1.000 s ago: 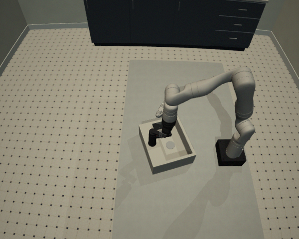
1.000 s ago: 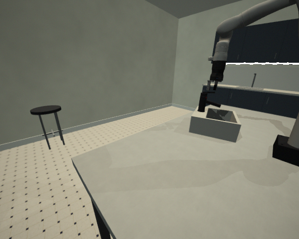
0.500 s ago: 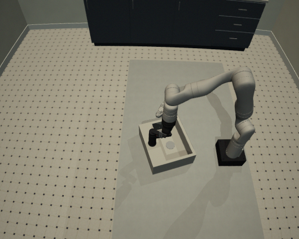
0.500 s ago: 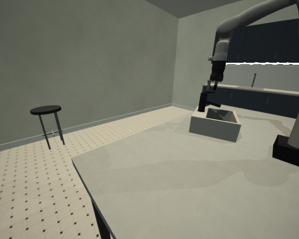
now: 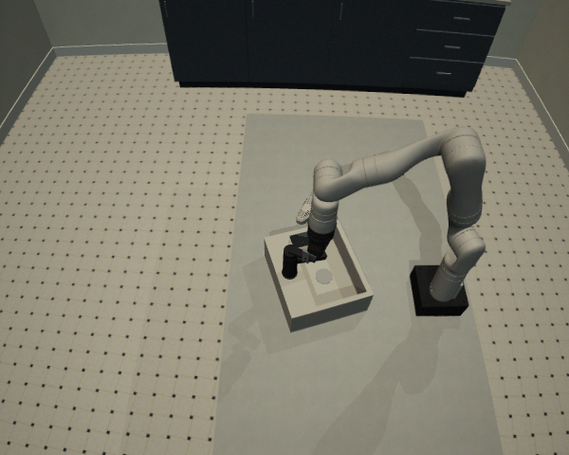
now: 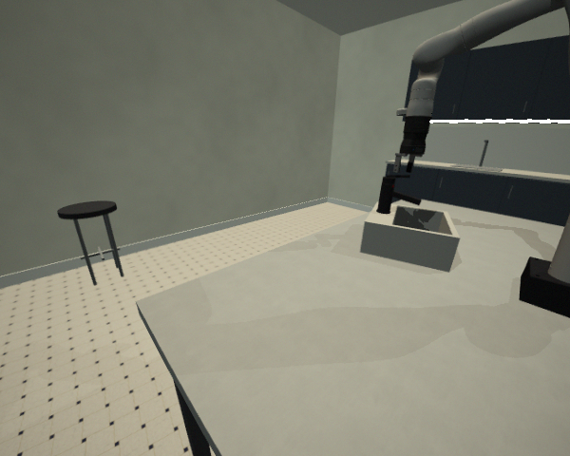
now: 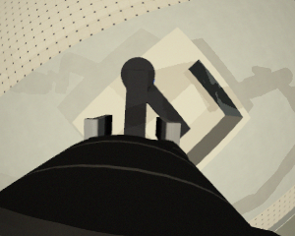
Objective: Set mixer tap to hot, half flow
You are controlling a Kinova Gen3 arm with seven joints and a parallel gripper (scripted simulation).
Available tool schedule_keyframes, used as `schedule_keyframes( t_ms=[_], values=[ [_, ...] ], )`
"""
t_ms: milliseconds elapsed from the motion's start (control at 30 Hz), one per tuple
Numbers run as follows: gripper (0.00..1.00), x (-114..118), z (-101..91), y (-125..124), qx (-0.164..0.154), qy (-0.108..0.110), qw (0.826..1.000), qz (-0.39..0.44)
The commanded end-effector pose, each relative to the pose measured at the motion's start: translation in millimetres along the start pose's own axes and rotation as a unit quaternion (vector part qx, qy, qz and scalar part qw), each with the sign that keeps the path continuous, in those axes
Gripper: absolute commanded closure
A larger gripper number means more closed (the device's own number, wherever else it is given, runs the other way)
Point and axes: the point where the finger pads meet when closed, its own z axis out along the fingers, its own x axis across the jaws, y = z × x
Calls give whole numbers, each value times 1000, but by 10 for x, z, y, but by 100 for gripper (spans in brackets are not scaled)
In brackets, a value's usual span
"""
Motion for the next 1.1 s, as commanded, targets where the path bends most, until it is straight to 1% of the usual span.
schedule_keyframes(
  t_ms=[0, 1067],
  values=[
    [0, -24, 35, 9, -1, -2, 1000, 0],
    [0, -22, 278, 11, -1, -2, 1000, 0]
  ],
)
